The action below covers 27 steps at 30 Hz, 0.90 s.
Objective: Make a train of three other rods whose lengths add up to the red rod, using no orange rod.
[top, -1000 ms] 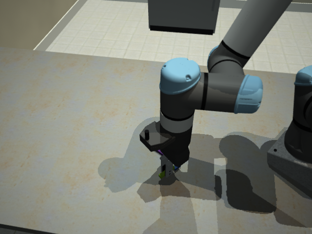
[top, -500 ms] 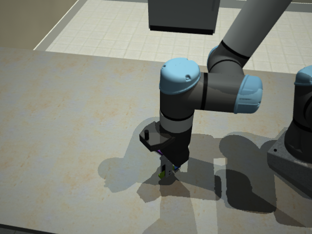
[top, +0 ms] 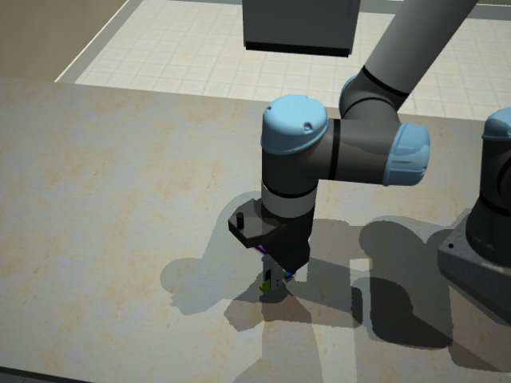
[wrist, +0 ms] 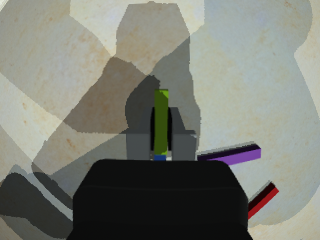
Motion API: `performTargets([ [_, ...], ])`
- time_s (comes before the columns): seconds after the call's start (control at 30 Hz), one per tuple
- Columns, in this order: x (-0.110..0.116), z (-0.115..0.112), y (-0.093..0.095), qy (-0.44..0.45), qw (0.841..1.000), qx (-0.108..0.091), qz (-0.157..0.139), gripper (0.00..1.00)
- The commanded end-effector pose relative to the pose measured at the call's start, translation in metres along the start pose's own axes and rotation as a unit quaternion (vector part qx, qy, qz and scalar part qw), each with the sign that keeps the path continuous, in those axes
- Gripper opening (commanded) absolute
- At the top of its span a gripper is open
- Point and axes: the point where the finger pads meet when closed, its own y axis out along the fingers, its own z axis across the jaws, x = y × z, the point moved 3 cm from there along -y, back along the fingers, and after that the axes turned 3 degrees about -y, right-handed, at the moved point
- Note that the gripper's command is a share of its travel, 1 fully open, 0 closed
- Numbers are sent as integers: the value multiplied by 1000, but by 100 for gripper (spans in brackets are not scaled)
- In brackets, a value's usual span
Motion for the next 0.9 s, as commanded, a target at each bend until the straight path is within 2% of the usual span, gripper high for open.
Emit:
performTargets([
  [0.0, 0, 0, 0, 0, 1000, 0, 0, 24],
  [0.87, 0, 0, 12, 0, 1000, 0, 0, 24],
])
